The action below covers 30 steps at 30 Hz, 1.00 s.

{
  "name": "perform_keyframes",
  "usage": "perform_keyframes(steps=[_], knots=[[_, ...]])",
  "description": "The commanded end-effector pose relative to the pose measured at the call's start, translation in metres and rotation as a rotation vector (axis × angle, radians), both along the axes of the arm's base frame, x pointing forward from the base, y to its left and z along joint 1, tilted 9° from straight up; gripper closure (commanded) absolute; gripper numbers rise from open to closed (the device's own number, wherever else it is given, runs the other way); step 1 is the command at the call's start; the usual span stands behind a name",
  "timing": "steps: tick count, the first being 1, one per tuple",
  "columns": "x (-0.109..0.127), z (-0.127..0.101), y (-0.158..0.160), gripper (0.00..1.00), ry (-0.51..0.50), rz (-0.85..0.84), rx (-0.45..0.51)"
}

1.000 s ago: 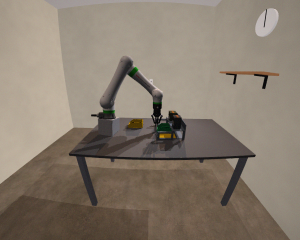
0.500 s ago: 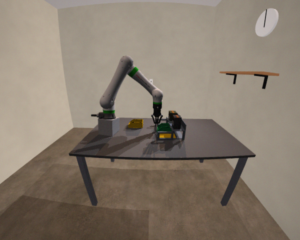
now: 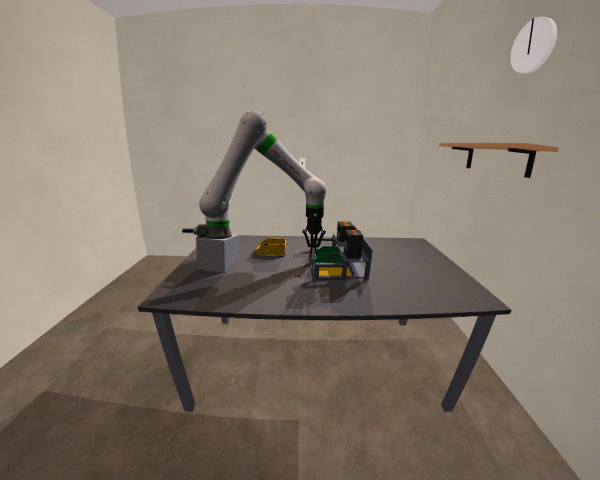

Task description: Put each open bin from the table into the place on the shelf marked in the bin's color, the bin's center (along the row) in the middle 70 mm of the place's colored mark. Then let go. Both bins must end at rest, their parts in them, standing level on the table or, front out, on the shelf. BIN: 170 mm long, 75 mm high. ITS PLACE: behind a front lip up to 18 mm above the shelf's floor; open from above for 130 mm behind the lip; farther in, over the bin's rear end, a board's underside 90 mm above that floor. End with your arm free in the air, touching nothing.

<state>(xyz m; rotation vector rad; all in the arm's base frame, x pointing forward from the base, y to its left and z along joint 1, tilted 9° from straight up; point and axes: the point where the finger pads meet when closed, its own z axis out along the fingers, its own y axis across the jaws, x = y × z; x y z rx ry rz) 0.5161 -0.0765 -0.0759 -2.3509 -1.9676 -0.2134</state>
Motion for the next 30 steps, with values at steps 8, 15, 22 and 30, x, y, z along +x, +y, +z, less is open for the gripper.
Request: perform_keyframes(steps=[8, 15, 22, 30], knots=[[-0.002, 0.002, 0.0, 1.0, -0.001, 0.0, 0.0], [-0.009, 0.009, 0.0, 1.0, -0.001, 0.0, 0.0], [-0.015, 0.014, 0.0, 1.0, -0.001, 0.0, 0.0], [-0.02, 0.019, 0.001, 1.0, -0.001, 0.0, 0.0]])
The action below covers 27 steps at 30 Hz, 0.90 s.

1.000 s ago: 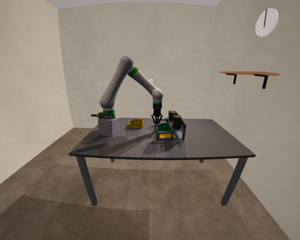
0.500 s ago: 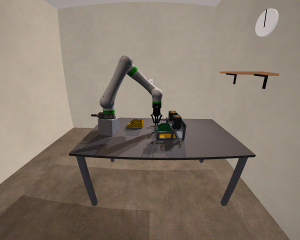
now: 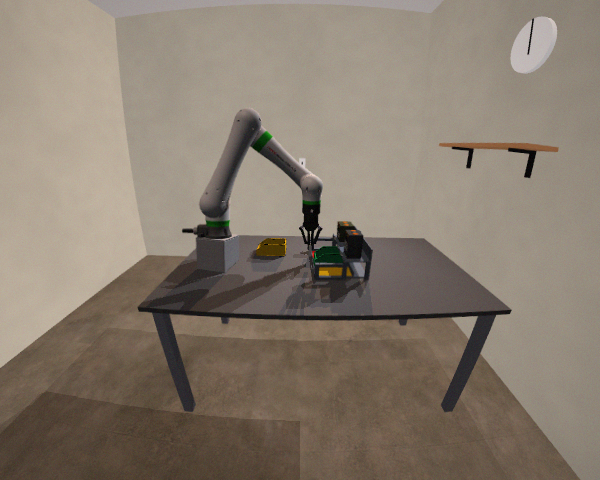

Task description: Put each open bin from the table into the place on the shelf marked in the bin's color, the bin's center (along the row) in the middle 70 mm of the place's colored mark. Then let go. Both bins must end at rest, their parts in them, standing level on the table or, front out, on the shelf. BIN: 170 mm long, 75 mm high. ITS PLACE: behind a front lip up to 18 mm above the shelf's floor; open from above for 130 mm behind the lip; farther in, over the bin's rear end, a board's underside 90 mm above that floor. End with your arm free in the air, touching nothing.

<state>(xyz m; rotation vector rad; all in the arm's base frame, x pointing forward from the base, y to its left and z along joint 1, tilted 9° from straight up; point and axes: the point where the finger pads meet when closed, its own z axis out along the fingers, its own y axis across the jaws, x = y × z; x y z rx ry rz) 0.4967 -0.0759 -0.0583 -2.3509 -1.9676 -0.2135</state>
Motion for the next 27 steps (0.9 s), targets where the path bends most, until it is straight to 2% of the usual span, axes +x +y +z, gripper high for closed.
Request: perform_keyframes(steps=[1, 12, 21, 27], knots=[[-0.001, 0.002, 0.0, 1.0, 0.0, 0.0, 0.0], [-0.002, 0.006, -0.001, 1.0, 0.0, 0.0, 0.0], [-0.003, 0.025, -0.003, 1.0, 0.0, 0.0, 0.0], [-0.004, 0.046, -0.006, 1.0, 0.0, 0.0, 0.0]])
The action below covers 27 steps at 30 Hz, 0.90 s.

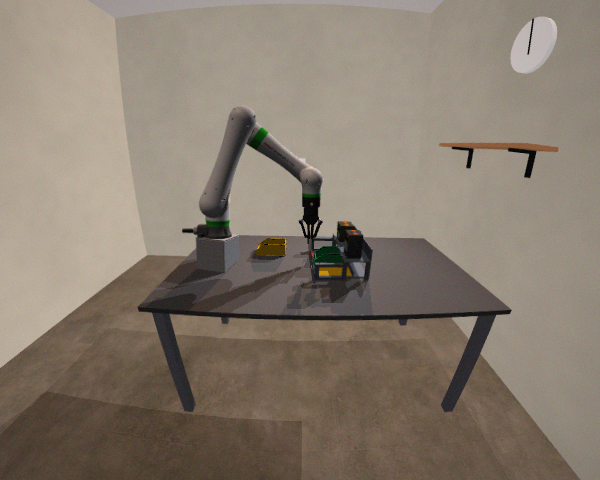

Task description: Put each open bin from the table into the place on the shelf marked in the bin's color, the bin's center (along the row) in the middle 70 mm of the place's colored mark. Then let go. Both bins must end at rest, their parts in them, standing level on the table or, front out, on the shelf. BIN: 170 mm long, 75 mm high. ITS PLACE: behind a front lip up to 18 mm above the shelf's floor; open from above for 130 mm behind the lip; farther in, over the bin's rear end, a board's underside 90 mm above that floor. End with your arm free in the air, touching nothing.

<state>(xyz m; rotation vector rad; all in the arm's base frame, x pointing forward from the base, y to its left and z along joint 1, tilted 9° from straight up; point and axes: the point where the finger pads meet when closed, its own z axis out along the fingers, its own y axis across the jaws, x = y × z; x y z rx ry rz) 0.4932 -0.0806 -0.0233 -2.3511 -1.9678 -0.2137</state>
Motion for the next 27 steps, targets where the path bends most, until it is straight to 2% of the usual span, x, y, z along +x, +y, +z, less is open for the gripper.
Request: perform_keyframes(steps=[1, 8, 24, 27], knots=[[-0.001, 0.014, -0.002, 1.0, 0.0, 0.0, 0.0], [-0.001, 0.025, -0.004, 1.0, 0.0, 0.0, 0.0], [-0.002, 0.026, -0.003, 1.0, 0.0, 0.002, 0.0], [-0.004, 0.029, 0.005, 1.0, -0.005, 0.041, -0.003]])
